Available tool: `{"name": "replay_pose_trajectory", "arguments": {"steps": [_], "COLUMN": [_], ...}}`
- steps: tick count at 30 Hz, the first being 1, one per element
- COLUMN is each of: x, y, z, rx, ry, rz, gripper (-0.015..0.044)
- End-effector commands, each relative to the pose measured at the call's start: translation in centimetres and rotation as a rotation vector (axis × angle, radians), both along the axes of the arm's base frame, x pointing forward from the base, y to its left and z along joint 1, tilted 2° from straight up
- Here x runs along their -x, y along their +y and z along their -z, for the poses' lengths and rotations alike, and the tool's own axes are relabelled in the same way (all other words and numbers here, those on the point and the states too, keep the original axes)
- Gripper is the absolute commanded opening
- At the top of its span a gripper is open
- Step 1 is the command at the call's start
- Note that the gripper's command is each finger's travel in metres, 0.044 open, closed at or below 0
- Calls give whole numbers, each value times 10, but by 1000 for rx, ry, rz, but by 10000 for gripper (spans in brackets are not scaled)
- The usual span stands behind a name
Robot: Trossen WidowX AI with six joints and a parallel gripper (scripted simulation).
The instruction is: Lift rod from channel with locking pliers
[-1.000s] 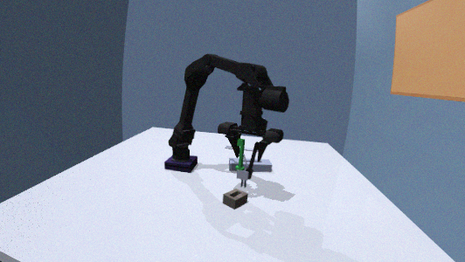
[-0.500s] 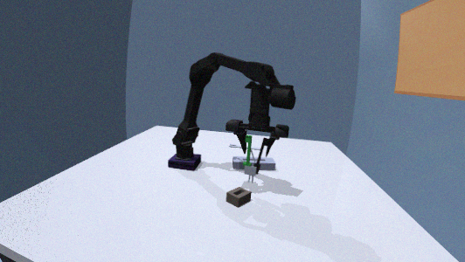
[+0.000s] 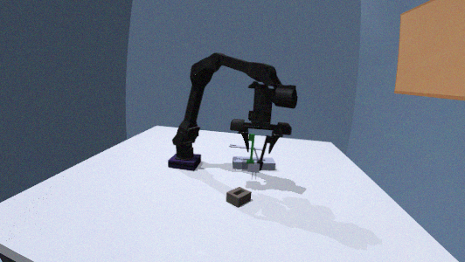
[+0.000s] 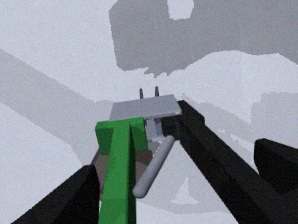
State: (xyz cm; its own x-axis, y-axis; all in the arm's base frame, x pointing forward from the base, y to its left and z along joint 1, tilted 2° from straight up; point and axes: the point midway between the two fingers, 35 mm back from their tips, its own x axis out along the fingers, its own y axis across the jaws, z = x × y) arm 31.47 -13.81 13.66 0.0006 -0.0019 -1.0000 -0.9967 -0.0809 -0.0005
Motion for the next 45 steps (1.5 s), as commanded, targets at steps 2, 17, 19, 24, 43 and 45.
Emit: {"name": "replay_pose_trajectory", "arguments": {"steps": [2, 17, 19, 24, 43, 45], "x": [-2, -8, -8, -9, -12, -12], "y": [8, 34, 37, 46, 79, 82], "z": [-1, -1, -1, -1, -1, -1], "rx": [-3, -7, -8, -9, -15, -15], "ry": [-4, -4, -4, -5, -5, -5], "rz": [-59, -244, -269, -330, -564, -589], "gripper": [319, 319, 319, 319, 319, 319]}}
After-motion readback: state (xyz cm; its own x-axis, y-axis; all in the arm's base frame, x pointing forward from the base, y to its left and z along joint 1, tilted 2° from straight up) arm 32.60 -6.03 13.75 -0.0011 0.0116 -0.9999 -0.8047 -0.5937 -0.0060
